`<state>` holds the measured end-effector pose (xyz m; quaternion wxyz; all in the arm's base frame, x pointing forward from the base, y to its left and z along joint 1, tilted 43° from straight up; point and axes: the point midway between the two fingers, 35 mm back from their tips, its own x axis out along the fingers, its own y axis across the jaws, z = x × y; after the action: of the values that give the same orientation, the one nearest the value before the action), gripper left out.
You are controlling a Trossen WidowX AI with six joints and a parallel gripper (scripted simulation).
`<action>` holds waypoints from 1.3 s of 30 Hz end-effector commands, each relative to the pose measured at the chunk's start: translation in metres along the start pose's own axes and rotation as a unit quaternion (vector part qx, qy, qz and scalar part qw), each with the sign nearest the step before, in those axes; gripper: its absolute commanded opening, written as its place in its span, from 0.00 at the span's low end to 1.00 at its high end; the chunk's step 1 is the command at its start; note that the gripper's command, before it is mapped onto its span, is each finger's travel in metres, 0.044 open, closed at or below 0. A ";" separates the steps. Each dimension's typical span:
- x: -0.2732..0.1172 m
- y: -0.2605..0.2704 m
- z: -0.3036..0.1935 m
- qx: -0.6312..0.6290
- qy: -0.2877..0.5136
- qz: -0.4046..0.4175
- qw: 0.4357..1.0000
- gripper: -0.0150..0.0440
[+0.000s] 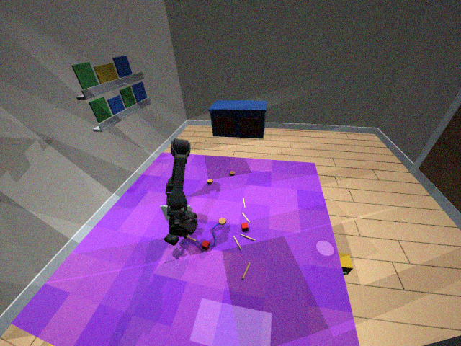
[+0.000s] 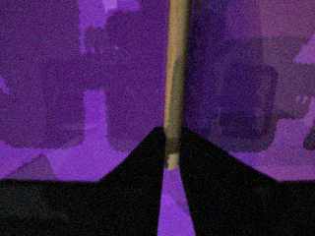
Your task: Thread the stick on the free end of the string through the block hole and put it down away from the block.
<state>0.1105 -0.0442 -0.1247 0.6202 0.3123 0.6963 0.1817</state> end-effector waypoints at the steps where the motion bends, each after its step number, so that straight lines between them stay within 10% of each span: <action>1: 0.002 -0.001 -0.002 -0.002 0.004 -0.003 1.000 0.25; 32: 0.002 -0.001 -0.002 -0.002 0.004 -0.003 1.000 0.25; 39: -0.002 0.000 0.001 0.000 0.000 0.000 1.000 0.57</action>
<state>0.1119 -0.0422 -0.1216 0.6207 0.3204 0.6914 0.1847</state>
